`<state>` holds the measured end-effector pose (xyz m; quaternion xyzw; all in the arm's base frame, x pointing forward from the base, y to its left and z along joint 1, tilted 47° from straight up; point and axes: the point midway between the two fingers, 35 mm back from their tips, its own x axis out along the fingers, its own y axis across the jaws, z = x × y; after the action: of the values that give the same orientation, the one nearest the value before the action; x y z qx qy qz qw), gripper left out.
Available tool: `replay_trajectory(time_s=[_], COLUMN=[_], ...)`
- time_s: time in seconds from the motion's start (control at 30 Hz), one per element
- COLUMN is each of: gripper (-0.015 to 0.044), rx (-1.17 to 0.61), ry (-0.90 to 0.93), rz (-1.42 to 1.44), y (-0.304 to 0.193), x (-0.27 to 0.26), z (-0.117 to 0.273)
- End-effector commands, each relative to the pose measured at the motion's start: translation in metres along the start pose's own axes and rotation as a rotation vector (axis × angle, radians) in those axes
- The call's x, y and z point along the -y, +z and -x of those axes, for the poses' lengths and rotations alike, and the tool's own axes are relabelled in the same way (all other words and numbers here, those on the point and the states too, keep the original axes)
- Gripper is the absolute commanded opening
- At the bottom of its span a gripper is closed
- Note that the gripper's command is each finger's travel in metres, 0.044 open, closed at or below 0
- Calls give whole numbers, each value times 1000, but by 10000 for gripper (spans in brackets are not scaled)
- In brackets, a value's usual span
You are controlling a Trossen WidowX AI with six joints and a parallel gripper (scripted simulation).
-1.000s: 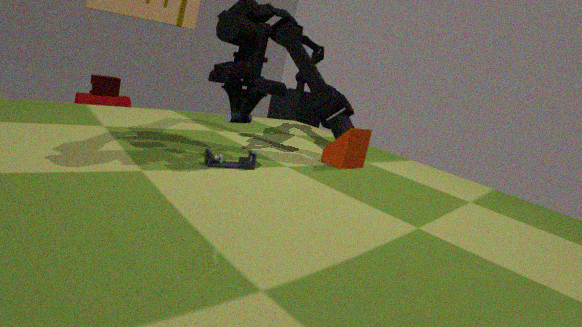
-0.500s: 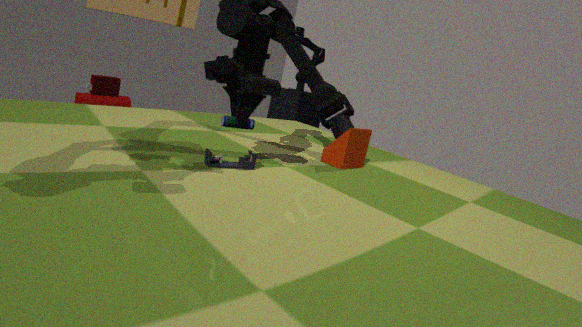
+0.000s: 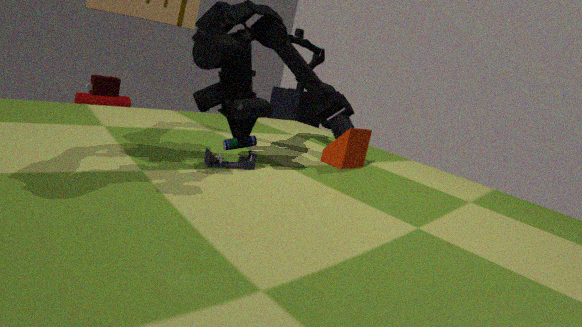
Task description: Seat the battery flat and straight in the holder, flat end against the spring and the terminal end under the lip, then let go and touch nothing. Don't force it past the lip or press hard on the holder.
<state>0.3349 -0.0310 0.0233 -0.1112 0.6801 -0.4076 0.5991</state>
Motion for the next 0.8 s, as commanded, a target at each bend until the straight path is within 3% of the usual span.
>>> replay_trajectory(time_s=[0.0,0.77], gripper=[63,63], rx=[-27,-157], ry=[2,-18], rz=[9,24], y=[-1,7], x=[-2,-2], z=[-3,-11])
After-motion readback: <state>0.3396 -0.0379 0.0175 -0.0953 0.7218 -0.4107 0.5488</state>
